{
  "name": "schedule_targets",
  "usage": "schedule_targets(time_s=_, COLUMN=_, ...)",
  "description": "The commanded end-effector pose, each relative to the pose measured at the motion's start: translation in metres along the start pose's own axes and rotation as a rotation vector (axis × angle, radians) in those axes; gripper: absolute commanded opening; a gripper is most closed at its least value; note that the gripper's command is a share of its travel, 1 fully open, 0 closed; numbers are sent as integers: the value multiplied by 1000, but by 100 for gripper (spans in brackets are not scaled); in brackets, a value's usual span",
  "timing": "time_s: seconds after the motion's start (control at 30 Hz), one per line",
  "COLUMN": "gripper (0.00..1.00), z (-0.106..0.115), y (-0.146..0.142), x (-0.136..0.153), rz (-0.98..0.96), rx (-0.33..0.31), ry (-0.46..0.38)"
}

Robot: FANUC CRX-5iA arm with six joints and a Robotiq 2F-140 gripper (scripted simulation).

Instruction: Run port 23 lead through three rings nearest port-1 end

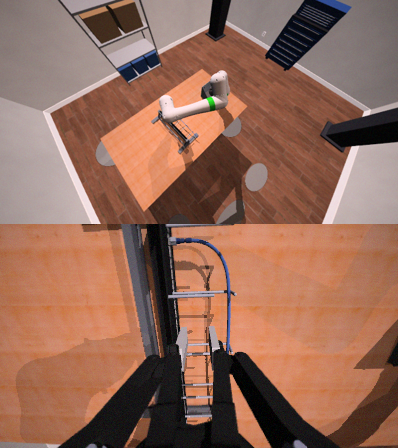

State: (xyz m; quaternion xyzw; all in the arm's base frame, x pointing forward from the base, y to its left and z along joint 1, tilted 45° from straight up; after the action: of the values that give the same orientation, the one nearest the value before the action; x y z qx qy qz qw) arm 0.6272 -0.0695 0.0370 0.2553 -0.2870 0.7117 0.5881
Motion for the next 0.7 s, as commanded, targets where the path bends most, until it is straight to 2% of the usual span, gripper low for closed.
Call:
schedule_targets(time_s=0.0, gripper=20, z=8, y=0, x=0, rz=0, rx=-1, ry=0)
schedule_targets(time_s=0.47, gripper=20, z=18, y=0, x=0, rz=0, rx=-1, ry=0)
schedule_targets(time_s=0.5, gripper=0, z=18, y=0, x=0, rz=0, rx=-1, ry=0)
schedule_targets(time_s=0.67, gripper=0, z=18, y=0, x=0, rz=0, rx=-1, ry=0)
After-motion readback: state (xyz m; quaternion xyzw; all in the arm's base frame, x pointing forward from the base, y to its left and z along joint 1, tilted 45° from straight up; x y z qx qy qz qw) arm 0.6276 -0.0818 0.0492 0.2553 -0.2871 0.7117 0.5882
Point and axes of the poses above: the point where the finger pads meet when closed, its own z axis back along the fingers, its own y axis across the jaws, x = y × z, the point moved 4 cm from there along z, back along the fingers, and after that the axes turned 7 degrees about z, right-handed, at the moved point
